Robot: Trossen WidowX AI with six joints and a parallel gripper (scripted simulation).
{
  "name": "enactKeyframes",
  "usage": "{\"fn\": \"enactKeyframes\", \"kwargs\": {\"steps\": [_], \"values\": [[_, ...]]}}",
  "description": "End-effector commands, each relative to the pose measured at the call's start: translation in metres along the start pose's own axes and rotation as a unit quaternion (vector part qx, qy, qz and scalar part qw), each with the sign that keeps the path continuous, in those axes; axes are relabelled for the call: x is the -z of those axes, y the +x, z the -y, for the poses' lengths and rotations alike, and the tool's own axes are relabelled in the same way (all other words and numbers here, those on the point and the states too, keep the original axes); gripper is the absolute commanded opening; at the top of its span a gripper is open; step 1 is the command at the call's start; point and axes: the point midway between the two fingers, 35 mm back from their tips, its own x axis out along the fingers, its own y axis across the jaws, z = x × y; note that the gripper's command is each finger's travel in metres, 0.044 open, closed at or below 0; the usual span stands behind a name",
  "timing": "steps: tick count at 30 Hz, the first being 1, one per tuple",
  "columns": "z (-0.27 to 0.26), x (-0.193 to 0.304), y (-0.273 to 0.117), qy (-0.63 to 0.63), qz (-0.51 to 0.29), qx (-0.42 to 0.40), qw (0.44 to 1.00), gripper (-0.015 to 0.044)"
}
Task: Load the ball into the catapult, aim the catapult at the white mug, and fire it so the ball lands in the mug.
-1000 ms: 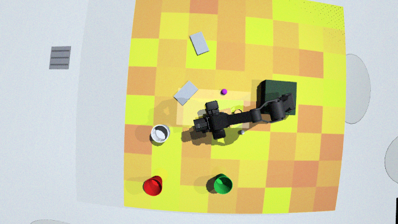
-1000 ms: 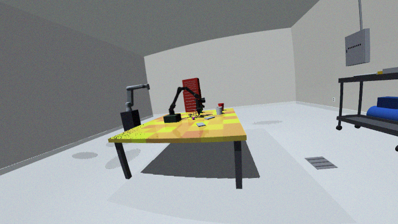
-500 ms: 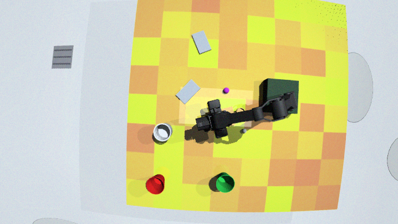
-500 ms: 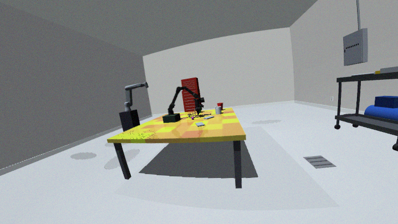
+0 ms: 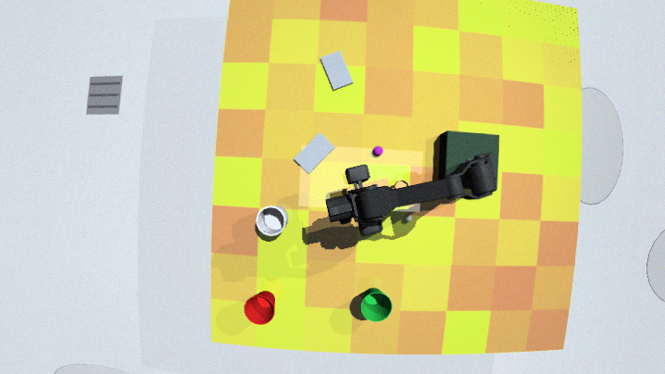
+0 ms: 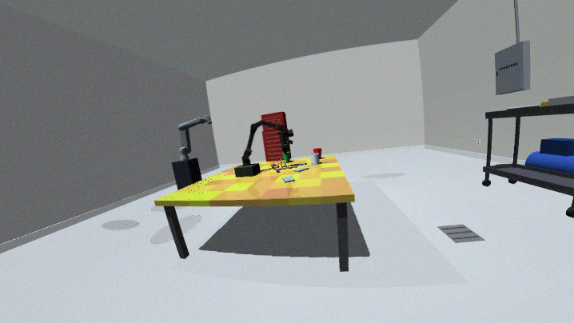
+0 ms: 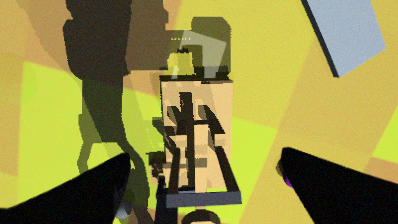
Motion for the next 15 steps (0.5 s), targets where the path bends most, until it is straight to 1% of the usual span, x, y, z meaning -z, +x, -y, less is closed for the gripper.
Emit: {"fn": "enactKeyframes", "kwargs": {"steps": [1,6,10,15], "values": [[0.000,0.002,0.008,0.000,-0.011,0.000,1.000,0.0440],[0.000,0.008,0.003,-0.002,-0.014,0.001,1.000,0.0440],[0.000,0.009,0.045,-0.002,-0.014,0.001,1.000,0.0440],[0.000,0.009,0.047,-0.002,-0.014,0.001,1.000,0.0440]]}}
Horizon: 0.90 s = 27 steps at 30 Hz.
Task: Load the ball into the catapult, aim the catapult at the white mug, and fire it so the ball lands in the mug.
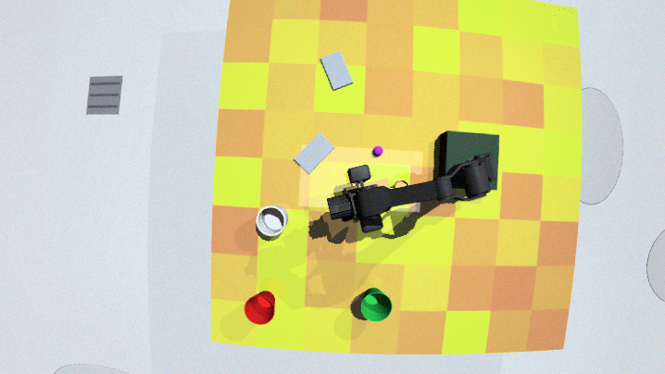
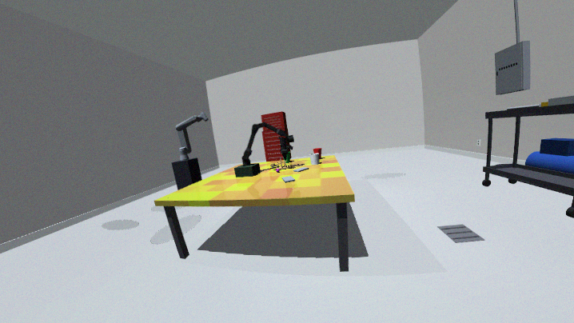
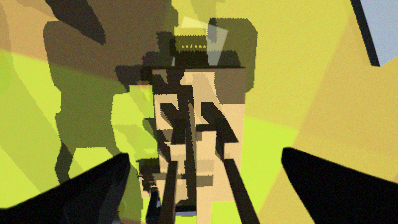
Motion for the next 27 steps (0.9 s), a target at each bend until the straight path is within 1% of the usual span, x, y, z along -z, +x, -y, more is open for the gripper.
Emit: {"fn": "enactKeyframes", "kwargs": {"steps": [1,27], "values": [[0.000,-0.001,0.005,-0.001,0.004,0.001,1.000,0.0440],[0.000,-0.001,0.047,-0.001,0.003,0.001,1.000,0.0440]]}}
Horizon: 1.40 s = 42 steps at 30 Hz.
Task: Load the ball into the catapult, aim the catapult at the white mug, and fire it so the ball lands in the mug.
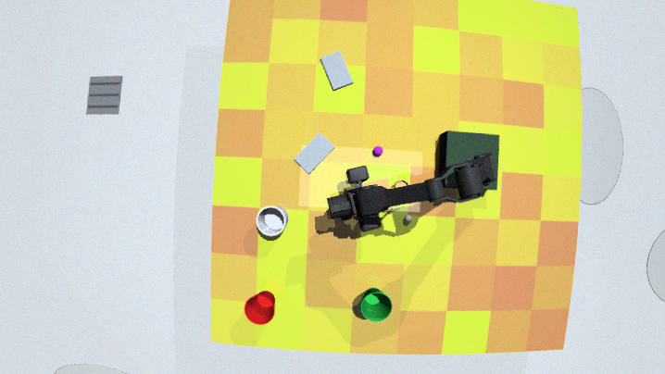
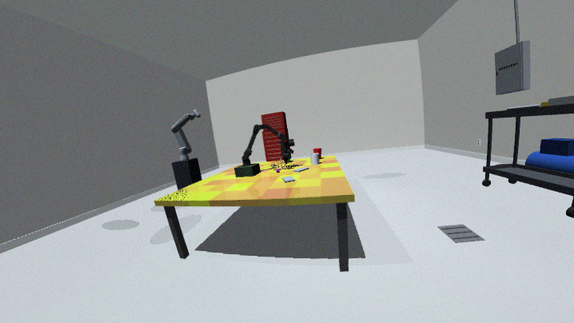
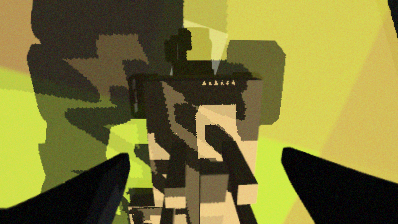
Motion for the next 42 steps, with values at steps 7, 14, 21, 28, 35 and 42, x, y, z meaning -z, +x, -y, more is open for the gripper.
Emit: {"fn": "enactKeyframes", "kwargs": {"steps": [7,14,21,28,35,42], "values": [[0.000,0.002,0.017,0.000,-0.003,0.001,1.000,0.0440],[0.000,0.001,0.013,0.000,-0.001,0.000,1.000,0.0309],[0.000,0.001,0.013,0.000,-0.001,0.000,1.000,0.0145],[0.000,0.001,0.003,0.000,-0.001,0.000,1.000,0.0059],[0.000,0.001,-0.036,0.000,-0.002,0.000,1.000,0.0000],[0.000,0.000,-0.028,0.000,-0.002,0.001,1.000,0.0000]]}}
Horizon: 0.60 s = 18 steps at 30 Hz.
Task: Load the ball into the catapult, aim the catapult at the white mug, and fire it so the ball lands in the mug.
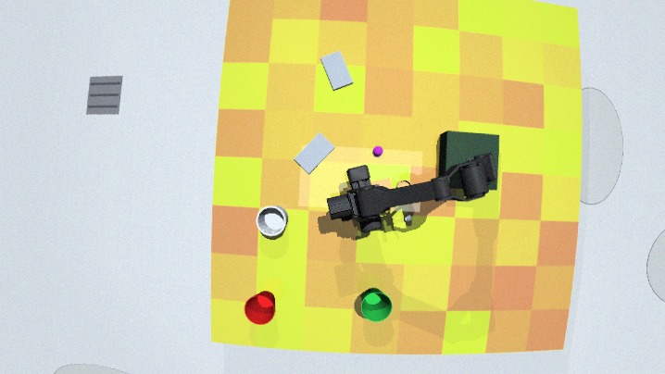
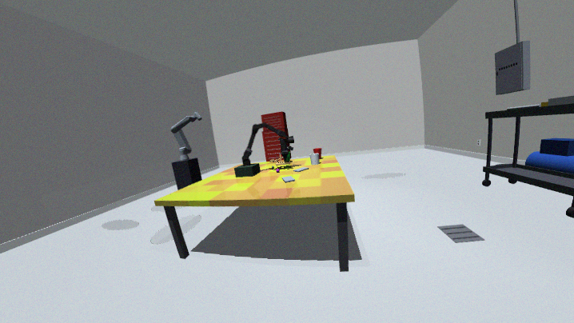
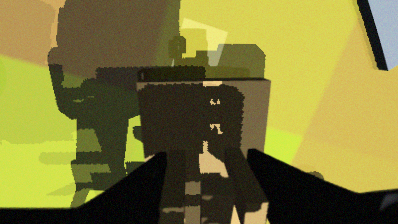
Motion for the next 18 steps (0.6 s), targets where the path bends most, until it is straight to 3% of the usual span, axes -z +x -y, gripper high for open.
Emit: {"fn": "enactKeyframes", "kwargs": {"steps": [1,18], "values": [[0.000,-0.001,0.004,0.000,0.001,0.001,1.000,0.0000],[0.000,-0.001,0.032,0.000,0.001,0.001,1.000,0.0000]]}}
